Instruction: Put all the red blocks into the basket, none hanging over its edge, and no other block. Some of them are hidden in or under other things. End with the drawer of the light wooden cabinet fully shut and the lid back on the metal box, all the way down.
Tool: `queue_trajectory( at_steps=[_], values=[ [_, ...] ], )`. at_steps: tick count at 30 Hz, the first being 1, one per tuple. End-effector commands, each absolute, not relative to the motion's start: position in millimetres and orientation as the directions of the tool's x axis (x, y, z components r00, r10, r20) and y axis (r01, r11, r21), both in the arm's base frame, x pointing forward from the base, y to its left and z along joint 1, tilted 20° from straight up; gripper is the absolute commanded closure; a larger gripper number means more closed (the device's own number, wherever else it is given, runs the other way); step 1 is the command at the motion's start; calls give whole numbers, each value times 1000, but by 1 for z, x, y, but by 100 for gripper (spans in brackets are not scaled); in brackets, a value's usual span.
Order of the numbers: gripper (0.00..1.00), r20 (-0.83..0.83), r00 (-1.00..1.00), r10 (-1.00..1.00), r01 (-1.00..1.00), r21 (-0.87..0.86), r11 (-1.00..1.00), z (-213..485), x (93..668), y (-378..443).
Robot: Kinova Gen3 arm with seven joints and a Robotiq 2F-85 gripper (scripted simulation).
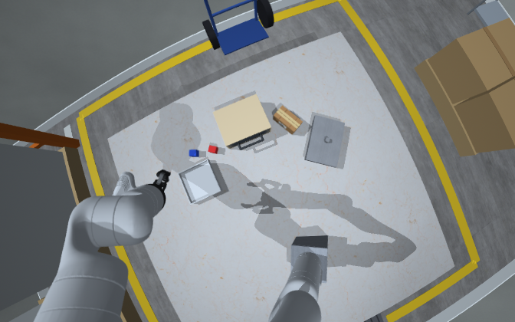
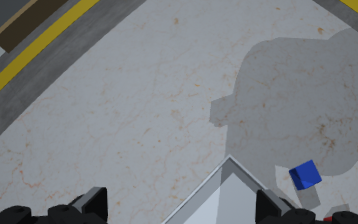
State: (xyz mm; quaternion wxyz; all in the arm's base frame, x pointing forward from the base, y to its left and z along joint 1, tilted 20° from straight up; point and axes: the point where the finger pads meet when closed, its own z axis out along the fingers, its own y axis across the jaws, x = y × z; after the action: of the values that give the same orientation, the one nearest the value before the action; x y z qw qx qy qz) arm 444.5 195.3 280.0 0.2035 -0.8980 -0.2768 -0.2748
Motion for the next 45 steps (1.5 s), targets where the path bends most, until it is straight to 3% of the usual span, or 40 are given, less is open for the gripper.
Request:
queue_trajectory(
  at_steps=[1, 17, 18, 34, 45],
  values=[
    [0, 608, 695, 385, 609, -213, -764, 281, 445, 195],
    [0, 608, 695, 385, 609, -213, -764, 281, 445, 195],
    [90, 608, 695, 385, 609, -213, -764, 281, 445, 195],
    [90, 483, 844, 235, 415, -310, -855, 257, 486, 157],
    [90, 231, 971, -52, 31, -340, -940, 209, 533, 75]
  ],
)
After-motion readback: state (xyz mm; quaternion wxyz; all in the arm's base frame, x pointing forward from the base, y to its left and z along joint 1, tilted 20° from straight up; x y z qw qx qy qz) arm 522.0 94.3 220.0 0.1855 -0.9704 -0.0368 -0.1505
